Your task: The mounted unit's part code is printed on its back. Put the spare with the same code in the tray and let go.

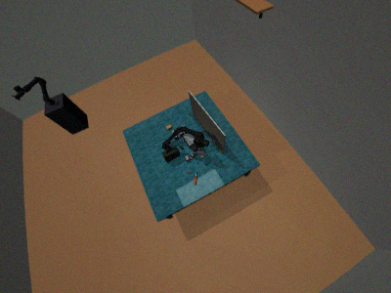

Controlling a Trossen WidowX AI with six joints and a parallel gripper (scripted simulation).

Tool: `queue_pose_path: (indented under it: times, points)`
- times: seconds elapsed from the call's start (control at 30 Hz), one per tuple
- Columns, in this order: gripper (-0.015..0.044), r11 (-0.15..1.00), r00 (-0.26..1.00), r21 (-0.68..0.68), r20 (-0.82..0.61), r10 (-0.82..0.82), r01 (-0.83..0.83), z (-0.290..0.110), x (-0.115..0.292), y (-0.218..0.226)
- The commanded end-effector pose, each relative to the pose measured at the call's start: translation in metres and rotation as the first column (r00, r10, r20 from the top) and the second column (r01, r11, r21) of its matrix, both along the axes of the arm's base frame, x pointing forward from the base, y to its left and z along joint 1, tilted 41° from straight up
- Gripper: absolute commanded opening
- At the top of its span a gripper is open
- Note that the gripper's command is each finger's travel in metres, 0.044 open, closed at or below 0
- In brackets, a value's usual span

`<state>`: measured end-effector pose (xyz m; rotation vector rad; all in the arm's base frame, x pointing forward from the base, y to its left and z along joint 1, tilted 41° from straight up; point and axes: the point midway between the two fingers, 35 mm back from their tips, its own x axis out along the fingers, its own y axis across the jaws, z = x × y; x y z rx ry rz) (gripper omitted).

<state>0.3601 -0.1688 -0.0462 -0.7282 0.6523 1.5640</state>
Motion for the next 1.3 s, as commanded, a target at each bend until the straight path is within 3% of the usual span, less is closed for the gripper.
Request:
queue_pose_path:
  times: [0.0,1.27]
  points:
    - [0.0000,1.000,1.000,0.001,-0.003,-0.003,0.003,-0.003,0.000,0.002]
    - [0.0000,1.000,1.000,0.001,-0.002,-0.004,0.004,-0.028,0.001,0.020]
